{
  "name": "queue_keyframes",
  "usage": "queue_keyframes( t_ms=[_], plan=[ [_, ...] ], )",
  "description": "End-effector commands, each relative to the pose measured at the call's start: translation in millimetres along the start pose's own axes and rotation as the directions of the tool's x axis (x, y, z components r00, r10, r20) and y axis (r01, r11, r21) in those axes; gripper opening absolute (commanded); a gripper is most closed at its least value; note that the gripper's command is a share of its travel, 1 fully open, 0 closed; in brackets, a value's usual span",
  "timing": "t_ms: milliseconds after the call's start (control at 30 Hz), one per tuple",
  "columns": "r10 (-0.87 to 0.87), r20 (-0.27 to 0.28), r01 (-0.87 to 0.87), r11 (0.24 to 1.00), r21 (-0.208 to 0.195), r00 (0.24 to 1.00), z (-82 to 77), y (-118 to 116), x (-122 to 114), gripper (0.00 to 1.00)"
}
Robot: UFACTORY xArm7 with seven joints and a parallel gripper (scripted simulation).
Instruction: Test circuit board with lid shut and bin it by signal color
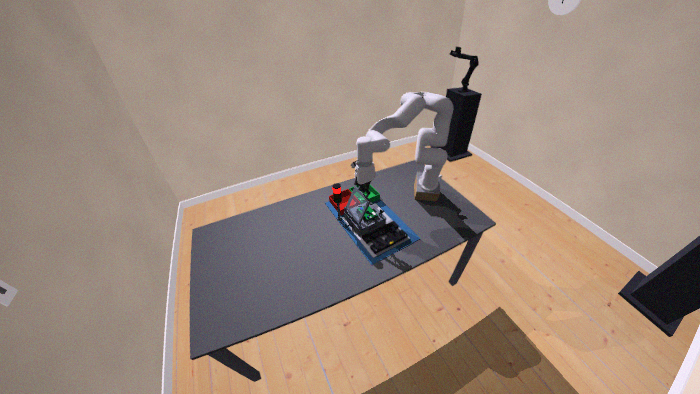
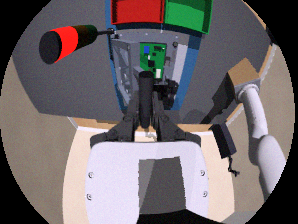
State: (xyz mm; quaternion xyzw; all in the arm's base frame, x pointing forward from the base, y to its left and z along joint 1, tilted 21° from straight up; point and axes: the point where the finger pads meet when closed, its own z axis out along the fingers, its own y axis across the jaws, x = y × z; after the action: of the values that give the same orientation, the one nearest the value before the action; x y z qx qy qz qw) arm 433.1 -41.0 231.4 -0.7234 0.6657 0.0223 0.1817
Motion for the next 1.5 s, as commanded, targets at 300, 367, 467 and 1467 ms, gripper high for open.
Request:
queue_keyframes(
  t_ms=[300,367,467,1467],
  plan=[
    [0.002,0.001,-0.002,1.0,-0.003,1.0,-14.8,-43,1,0.0],
    [0.002,0.001,-0.002,1.0,-0.003,1.0,-16.1,-49,1,0.0],
    [0.002,0.001,-0.002,1.0,-0.003,1.0,-17.3,-56,2,0.0],
    [0.002,0.001,-0.002,1.0,-0.002,1.0,-18.8,-98,2,0.0]
  ],
)
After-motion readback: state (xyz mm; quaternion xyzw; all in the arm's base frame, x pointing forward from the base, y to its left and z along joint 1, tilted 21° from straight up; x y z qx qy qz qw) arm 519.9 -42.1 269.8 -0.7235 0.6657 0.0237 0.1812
